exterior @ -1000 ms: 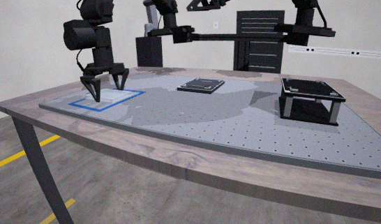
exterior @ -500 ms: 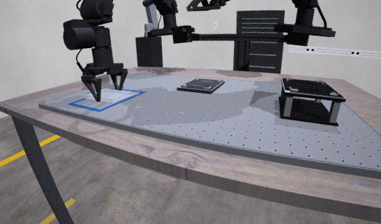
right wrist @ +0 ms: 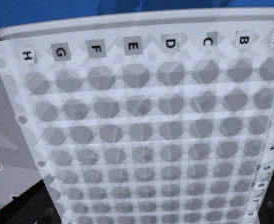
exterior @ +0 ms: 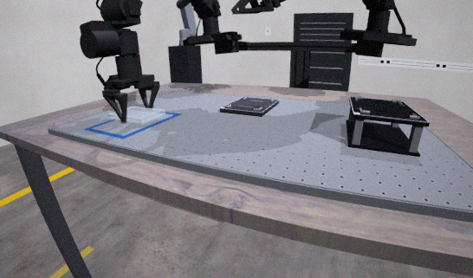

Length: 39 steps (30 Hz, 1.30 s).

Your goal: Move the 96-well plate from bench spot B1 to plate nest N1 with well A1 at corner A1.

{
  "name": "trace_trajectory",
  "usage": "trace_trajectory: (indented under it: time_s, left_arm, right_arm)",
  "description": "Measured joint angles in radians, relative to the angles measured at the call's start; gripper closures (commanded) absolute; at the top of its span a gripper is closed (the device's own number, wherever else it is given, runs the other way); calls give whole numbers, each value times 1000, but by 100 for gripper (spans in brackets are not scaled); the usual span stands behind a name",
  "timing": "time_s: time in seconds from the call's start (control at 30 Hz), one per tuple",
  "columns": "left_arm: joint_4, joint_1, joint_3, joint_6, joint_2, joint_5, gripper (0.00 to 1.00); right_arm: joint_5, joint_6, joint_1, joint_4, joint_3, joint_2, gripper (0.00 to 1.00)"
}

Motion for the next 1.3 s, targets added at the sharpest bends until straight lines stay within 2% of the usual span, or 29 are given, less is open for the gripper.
trace_trajectory:
  time_s: [0.37, 0.5, 0.7, 0.8, 1.07, 1.3]
  left_arm:
    - [-15, 0, 0, 0, -5, -1, 0]
    - [-97, -11, -19, -10, -68, -17, 0]
    - [-310, -81, -87, -42, -312, -56, 0]
    - [-405, -102, -94, -57, -394, -72, 0]
    - [-739, -189, -158, -101, -743, -129, 0]
    - [-1035, -250, -189, -135, -969, -172, 0]
  right_arm:
    - [0, 20, 1, -30, -28, -121, 18]
    - [-6, 63, 27, 19, -115, -149, 18]
    - [-32, 166, 163, 91, -334, -221, 18]
    - [-46, 208, 222, 119, -388, -236, 18]
    - [-60, 334, 352, 214, -534, -300, 18]
    - [-70, 413, 455, 256, -599, -313, 18]
